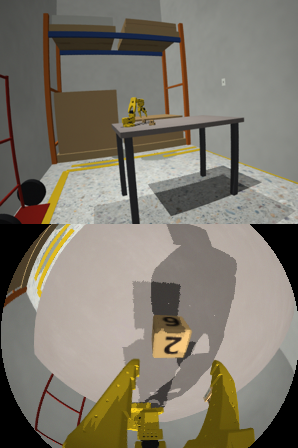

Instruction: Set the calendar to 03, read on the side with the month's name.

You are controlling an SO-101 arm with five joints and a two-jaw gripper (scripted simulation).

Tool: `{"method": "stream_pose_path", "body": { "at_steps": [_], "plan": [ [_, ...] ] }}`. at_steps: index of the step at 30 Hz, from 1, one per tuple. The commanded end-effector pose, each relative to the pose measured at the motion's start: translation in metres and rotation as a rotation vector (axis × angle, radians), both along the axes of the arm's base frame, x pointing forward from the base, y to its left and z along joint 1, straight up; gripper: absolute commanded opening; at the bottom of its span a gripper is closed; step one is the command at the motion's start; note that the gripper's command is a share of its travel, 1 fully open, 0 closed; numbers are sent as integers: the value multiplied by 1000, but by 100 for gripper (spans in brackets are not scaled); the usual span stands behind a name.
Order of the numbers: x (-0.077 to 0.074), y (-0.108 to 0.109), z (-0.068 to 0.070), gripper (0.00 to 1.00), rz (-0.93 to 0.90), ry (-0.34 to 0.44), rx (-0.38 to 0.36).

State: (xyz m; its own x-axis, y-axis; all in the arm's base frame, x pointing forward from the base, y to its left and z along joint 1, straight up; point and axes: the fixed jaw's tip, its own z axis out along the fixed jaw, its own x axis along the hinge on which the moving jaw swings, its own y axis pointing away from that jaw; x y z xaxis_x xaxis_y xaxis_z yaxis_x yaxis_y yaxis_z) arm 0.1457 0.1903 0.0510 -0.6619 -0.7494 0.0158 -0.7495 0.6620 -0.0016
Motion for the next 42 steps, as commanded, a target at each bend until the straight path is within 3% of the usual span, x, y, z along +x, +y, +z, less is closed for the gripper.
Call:
{"method": "stream_pose_path", "body": {
  "at_steps": [1,23,42],
  "plan": [
    [1,6,12,35,-4,-30,39],
    [1,6,10,35,-4,-30,39],
    [2,7,-13,35,-4,-30,39]
  ]
}}
